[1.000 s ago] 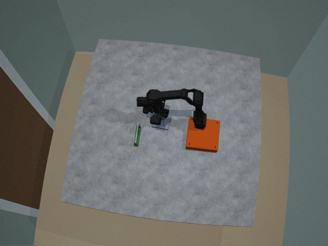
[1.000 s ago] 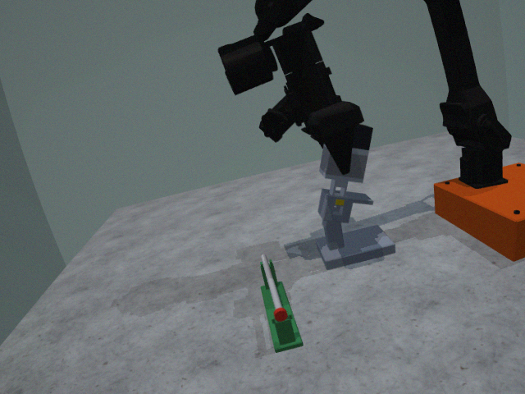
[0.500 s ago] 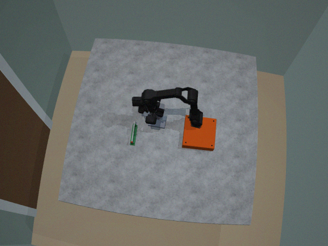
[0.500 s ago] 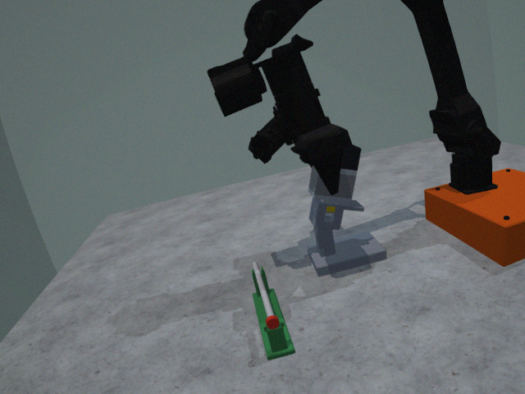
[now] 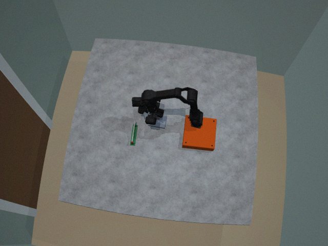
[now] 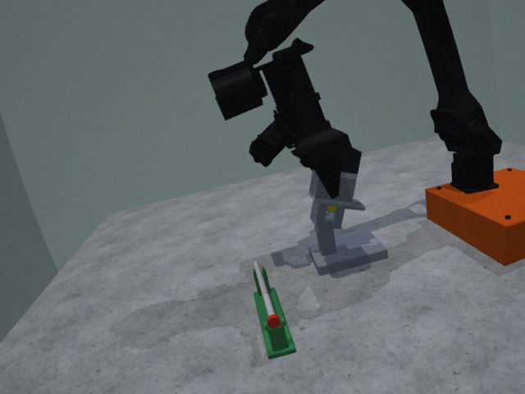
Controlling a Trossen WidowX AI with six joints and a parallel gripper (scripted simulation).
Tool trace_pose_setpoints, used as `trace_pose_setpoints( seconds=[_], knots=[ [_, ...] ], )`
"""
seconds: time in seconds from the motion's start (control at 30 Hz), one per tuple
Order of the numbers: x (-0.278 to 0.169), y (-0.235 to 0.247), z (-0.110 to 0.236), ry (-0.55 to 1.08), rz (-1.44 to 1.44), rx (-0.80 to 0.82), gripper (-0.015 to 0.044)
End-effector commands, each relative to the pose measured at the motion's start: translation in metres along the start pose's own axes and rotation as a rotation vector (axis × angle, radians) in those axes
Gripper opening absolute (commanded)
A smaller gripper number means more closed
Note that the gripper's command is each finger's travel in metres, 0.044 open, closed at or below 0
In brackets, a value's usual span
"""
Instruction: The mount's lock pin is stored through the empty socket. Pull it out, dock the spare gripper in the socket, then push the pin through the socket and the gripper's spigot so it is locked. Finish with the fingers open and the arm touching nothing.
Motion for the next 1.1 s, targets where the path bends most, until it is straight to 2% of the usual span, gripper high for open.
trace_pose_setpoints(
  seconds=[0.0,0.07,0.63,1.07],
  knots=[
    [0.0,0.0,0.0,0.001,0.0,0.0,0.0],
    [0.0,0.0,0.0,0.001,0.0,0.0,0.0],
    [0.0,0.0,0.0,0.001,0.0,0.0,0.044],
    [-0.014,-0.001,0.025,-0.002,0.002,0.0,0.044]
  ],
)
Point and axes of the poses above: the point midway between the two fingers, 35 mm back from their tips, its own z axis back along the fingers, its own y axis across the jaws, x = y × z, the point moved 9 cm from there along z, back along the fingers, and after that the axes turned 4 degrees about -z, right-handed, at the moved point
